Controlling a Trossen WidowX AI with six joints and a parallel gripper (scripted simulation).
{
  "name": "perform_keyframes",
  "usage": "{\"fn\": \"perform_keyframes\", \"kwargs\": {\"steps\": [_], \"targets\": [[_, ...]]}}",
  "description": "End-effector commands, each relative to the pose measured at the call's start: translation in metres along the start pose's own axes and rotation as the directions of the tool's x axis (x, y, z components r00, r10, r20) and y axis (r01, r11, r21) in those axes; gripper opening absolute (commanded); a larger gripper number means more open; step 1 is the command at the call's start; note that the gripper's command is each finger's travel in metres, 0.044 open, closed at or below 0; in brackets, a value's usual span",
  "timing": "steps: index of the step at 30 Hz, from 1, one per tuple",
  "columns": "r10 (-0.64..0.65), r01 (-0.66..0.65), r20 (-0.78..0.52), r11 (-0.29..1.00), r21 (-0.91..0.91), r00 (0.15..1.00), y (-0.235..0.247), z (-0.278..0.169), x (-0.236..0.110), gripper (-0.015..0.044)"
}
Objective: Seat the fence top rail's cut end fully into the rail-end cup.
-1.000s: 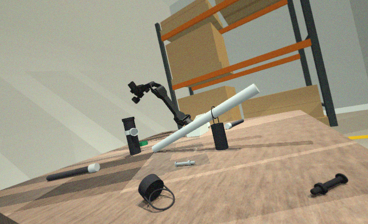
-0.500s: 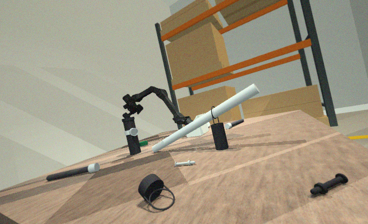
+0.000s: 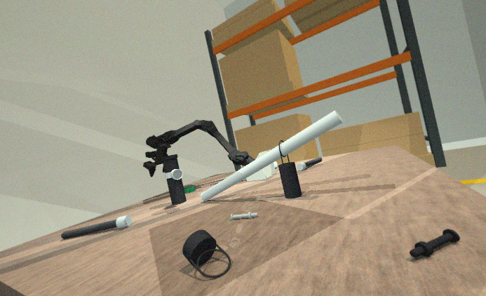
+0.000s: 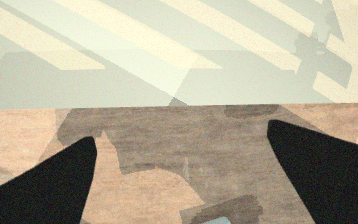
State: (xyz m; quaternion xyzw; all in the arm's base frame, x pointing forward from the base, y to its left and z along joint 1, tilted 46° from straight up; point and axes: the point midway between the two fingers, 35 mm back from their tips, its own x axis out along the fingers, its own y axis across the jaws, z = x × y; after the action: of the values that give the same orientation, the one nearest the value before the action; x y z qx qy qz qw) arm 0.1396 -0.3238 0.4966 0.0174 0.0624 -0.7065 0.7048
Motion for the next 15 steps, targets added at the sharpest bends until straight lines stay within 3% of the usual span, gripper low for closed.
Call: {"fn": "perform_keyframes", "kwargs": {"steps": [1, 8, 15], "targets": [[0.098, -0.099, -0.051, 0.995, -0.029, 0.994, 0.044, -0.019, -0.007, 0.044], [0.3, -0.316, -0.152, 0.944, -0.097, 0.942, 0.134, -0.06, -0.045, 0.044], [0.467, -0.515, -0.255, 0.84, -0.172, 0.847, 0.209, -0.107, -0.11, 0.044]]}}
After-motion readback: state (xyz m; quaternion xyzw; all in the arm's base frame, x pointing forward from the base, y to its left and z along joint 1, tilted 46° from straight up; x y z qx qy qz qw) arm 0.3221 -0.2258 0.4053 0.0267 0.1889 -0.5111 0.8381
